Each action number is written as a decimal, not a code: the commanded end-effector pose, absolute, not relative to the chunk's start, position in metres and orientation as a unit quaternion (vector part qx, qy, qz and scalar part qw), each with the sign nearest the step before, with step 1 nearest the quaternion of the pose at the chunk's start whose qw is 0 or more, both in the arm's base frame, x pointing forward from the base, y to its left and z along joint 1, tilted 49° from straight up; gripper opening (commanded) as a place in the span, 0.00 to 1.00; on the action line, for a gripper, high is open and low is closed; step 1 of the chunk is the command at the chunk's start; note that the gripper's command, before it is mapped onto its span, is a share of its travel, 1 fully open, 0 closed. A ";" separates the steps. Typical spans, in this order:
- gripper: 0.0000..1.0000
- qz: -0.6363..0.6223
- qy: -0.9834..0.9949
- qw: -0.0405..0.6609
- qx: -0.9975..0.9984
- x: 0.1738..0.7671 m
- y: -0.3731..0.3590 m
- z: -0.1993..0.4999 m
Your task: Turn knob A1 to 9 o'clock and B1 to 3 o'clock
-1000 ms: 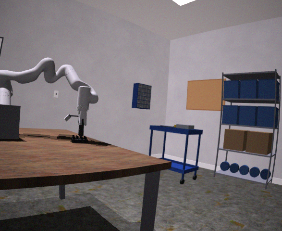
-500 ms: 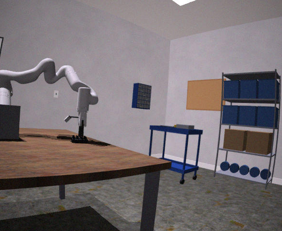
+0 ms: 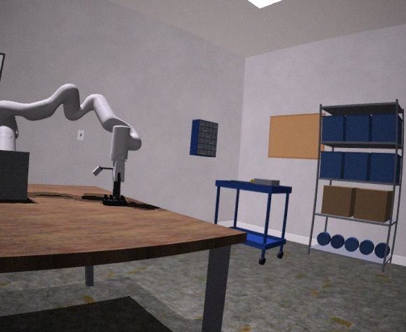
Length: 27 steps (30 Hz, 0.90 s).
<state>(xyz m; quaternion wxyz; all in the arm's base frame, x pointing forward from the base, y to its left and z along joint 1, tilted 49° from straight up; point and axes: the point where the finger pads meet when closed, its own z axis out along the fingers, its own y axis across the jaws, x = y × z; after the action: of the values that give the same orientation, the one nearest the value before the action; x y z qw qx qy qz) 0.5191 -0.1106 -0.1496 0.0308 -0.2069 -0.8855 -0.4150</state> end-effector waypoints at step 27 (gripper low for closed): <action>0.08 -0.415 -0.886 0.030 -0.207 0.520 -0.111 -0.149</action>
<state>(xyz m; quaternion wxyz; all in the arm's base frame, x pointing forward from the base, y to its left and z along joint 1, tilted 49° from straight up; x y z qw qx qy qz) 0.5191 -0.1105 -0.1497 0.0309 -0.2069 -0.8855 -0.4150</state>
